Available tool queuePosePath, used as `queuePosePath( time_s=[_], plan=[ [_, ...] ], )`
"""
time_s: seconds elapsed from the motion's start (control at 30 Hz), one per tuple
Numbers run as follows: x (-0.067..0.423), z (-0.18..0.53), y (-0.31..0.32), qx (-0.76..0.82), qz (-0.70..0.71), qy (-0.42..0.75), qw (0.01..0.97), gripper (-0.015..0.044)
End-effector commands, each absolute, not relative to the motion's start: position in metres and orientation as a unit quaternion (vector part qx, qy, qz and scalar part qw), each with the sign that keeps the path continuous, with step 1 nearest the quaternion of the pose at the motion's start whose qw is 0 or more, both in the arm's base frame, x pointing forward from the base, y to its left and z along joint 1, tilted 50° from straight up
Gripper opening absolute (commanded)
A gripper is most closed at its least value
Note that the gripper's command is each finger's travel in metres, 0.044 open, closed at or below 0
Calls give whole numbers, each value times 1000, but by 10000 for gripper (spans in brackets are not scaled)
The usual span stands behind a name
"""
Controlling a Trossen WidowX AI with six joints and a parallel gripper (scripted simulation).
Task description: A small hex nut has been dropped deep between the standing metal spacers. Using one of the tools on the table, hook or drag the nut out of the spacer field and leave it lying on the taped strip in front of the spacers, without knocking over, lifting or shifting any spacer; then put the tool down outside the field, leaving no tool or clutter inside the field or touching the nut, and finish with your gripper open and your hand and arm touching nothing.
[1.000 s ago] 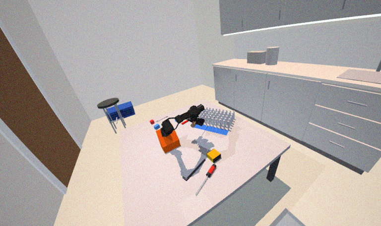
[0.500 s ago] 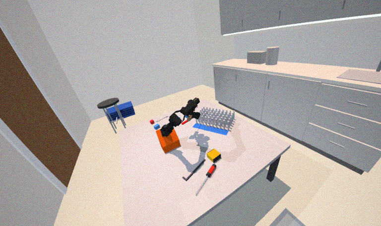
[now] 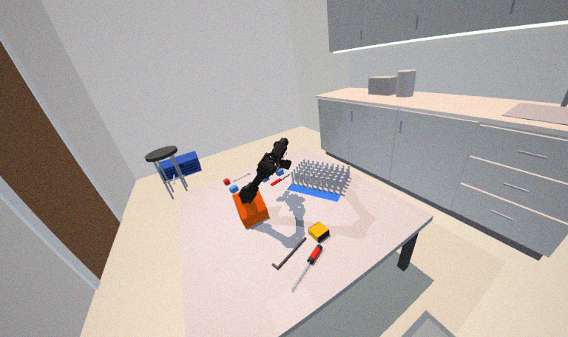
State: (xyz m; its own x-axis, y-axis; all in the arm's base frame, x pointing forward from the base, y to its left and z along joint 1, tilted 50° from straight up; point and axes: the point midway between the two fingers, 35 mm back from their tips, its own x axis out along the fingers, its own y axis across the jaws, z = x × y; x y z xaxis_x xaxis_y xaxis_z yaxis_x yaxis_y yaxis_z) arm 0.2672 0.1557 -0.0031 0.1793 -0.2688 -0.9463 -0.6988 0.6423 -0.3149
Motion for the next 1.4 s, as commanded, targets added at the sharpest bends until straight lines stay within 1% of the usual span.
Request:
queuePosePath(
  time_s=[0.0,0.33,0.73,1.07,1.37],
  plan=[
    [262,-21,178,-389,168,621,660,0],
    [240,-62,223,-393,174,623,654,0],
    [198,-117,266,-402,178,625,645,0],
    [155,-165,289,-412,178,625,639,0],
    [115,-207,297,-422,175,623,635,0]
  ],
)
